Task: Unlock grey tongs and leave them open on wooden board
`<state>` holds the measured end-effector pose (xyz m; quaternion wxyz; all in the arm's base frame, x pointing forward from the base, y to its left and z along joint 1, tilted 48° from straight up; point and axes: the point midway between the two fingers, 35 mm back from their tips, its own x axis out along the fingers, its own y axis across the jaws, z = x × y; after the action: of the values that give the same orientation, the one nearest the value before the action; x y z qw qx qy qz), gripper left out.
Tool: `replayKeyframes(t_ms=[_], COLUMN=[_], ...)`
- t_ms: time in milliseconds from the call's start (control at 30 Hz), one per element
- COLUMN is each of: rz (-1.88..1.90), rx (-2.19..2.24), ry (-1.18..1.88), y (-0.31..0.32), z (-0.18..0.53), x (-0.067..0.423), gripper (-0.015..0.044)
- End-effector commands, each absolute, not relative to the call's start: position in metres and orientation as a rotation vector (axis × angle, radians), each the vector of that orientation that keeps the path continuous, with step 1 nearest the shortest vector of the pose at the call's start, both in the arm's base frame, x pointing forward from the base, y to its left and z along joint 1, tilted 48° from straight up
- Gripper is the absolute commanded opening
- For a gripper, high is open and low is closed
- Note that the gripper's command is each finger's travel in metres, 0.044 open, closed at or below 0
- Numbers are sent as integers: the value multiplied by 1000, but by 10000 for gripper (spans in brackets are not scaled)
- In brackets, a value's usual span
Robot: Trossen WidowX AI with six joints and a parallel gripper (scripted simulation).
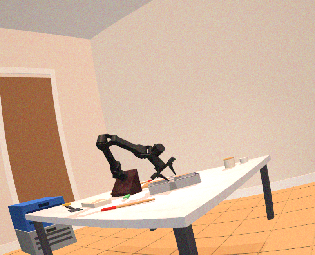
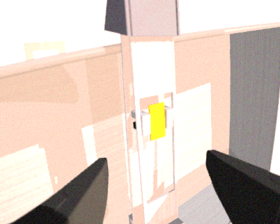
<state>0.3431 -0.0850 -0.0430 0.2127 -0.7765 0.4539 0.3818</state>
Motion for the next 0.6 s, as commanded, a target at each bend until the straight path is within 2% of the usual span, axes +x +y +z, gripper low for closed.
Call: replayKeyframes(t_ms=[0,567], rz=[1061,1059], rx=[-2158,-2160], ry=[1254,1255], y=[-88,-103], z=[-48,-70], x=[346,351], gripper=[260,260])
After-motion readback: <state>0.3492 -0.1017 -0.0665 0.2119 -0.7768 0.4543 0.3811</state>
